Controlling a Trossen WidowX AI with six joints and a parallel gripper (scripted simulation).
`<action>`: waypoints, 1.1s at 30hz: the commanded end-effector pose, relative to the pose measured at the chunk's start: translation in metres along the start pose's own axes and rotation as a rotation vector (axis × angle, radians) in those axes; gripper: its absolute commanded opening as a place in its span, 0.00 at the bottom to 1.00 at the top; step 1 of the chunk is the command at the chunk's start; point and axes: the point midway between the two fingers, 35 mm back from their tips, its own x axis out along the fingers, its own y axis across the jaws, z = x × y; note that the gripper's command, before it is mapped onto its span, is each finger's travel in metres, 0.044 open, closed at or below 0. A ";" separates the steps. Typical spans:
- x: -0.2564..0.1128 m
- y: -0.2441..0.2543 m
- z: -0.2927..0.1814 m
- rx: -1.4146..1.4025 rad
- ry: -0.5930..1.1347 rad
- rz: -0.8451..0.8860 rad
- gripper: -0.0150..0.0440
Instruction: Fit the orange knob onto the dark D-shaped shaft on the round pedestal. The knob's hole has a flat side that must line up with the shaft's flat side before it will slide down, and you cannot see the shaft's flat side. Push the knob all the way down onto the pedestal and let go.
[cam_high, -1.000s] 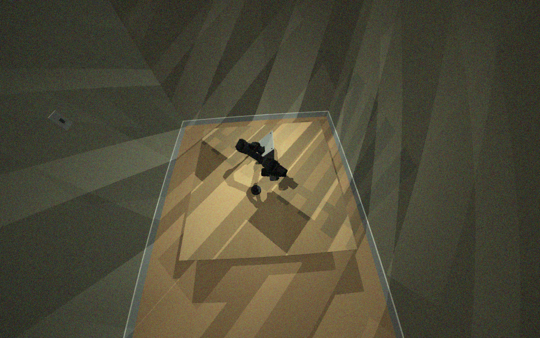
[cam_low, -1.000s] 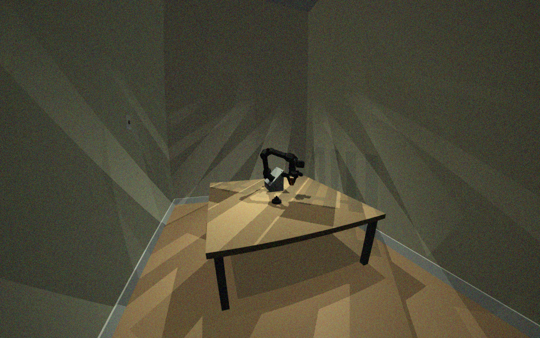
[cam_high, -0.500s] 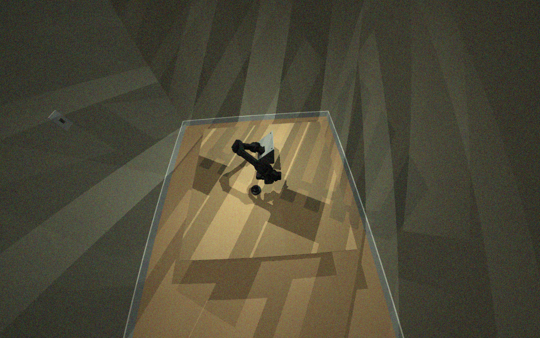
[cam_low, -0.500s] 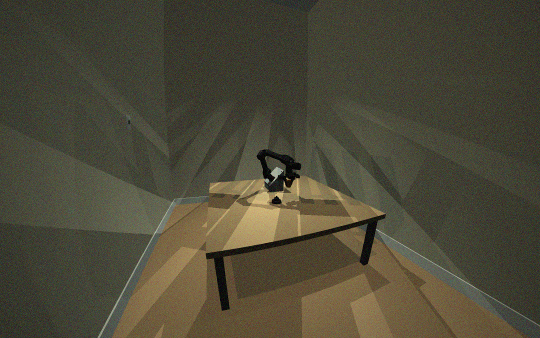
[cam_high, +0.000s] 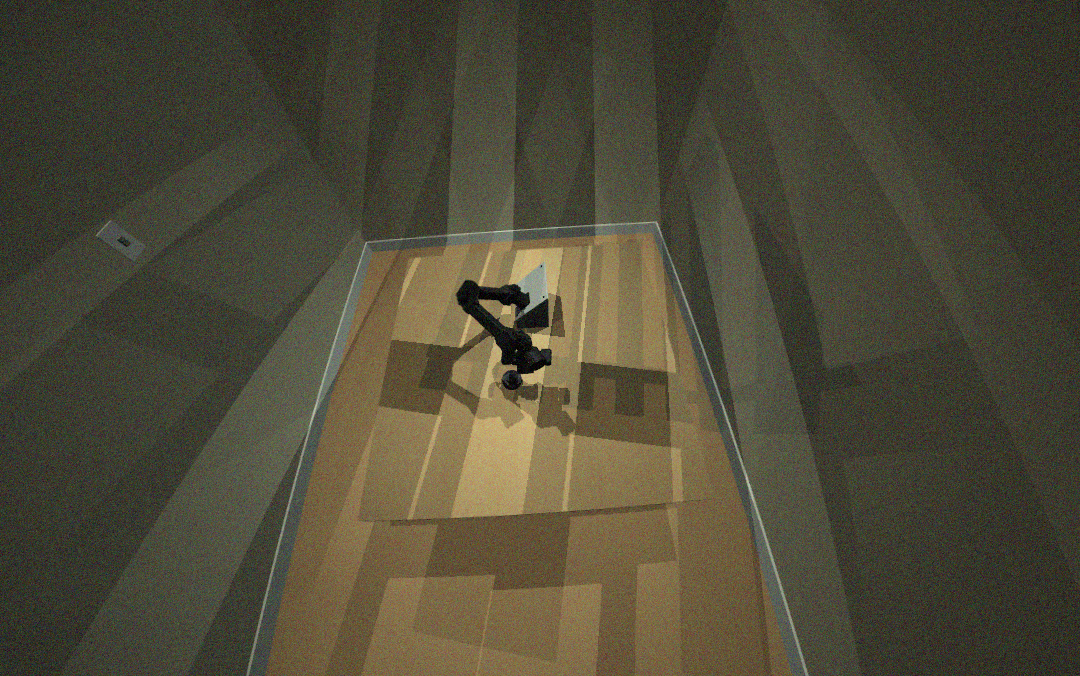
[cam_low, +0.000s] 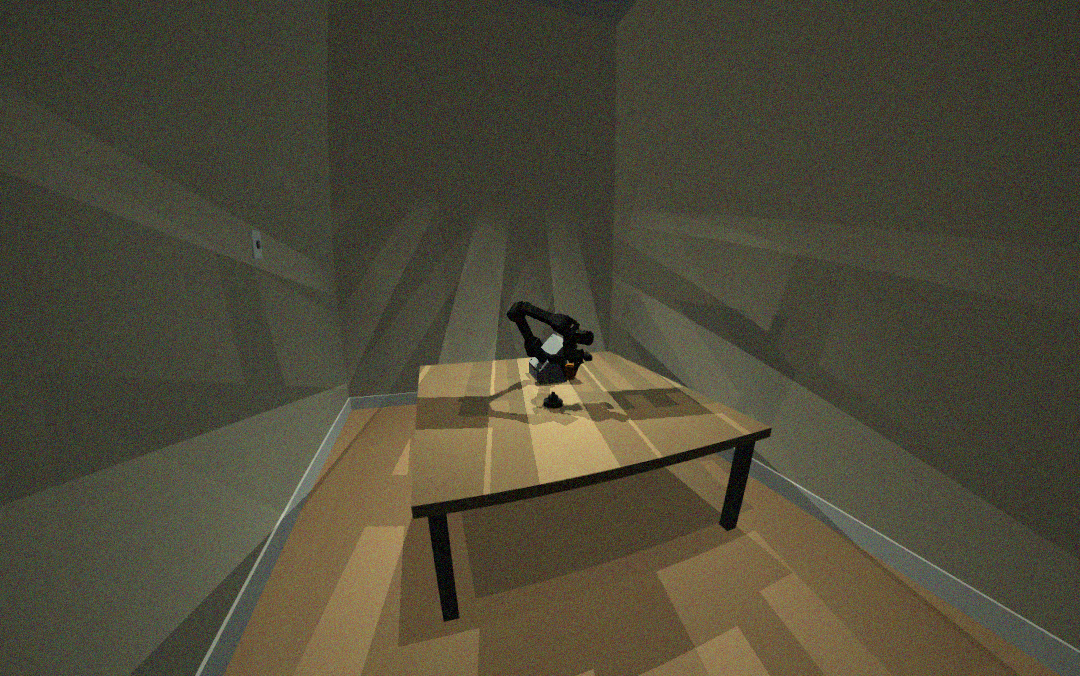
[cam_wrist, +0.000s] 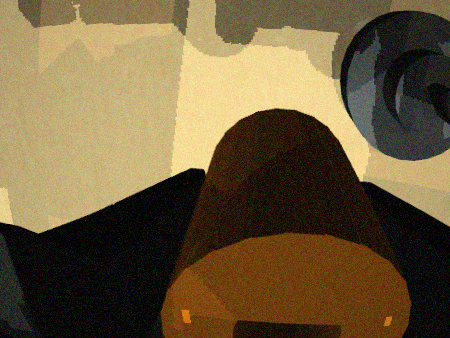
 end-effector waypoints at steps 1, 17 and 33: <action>0.003 -0.015 0.005 0.001 -0.007 -0.002 0.25; 0.018 -0.064 0.015 0.005 -0.007 -0.020 0.25; 0.044 -0.078 0.016 0.006 -0.006 -0.029 0.25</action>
